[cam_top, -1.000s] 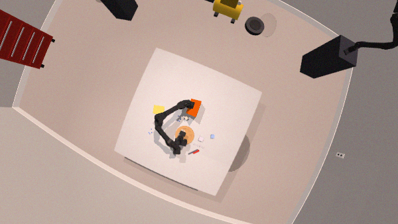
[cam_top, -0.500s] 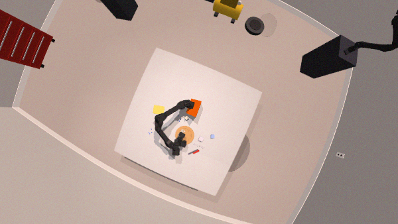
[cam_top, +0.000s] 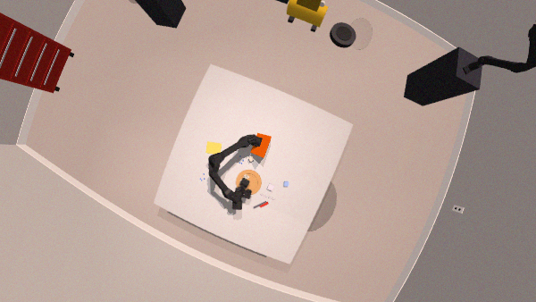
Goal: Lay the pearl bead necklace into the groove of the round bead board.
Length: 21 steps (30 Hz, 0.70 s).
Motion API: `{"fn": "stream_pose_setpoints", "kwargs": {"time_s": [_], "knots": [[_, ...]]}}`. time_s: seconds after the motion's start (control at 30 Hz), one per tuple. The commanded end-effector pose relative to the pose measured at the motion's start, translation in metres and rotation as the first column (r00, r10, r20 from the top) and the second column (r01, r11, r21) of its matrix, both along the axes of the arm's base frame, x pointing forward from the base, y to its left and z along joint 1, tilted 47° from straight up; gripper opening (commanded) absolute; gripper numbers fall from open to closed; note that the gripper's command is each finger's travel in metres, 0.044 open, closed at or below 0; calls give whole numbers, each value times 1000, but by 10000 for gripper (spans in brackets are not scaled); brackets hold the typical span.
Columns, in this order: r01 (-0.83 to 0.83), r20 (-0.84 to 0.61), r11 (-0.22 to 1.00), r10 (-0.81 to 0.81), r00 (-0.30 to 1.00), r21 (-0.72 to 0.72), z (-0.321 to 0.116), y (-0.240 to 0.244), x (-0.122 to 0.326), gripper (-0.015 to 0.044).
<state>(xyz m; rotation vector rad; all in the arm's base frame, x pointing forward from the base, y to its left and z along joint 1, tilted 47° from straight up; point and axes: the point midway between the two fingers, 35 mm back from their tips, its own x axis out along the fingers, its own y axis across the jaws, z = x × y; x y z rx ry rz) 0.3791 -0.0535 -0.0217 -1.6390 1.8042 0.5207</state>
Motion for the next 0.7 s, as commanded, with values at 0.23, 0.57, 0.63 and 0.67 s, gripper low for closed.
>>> {"fn": "stream_pose_setpoints", "kwargs": {"time_s": [0.23,0.57,0.63,0.67], "knots": [[10,-2,1000,-10,1000,-5,2,1,-1,440],[11,-2,1000,-11,1000,-6,3,1,-1,440],[11,-2,1000,-11,1000,-6,3,1,-1,440],[11,-2,1000,-11,1000,-6,3,1,-1,440]]}}
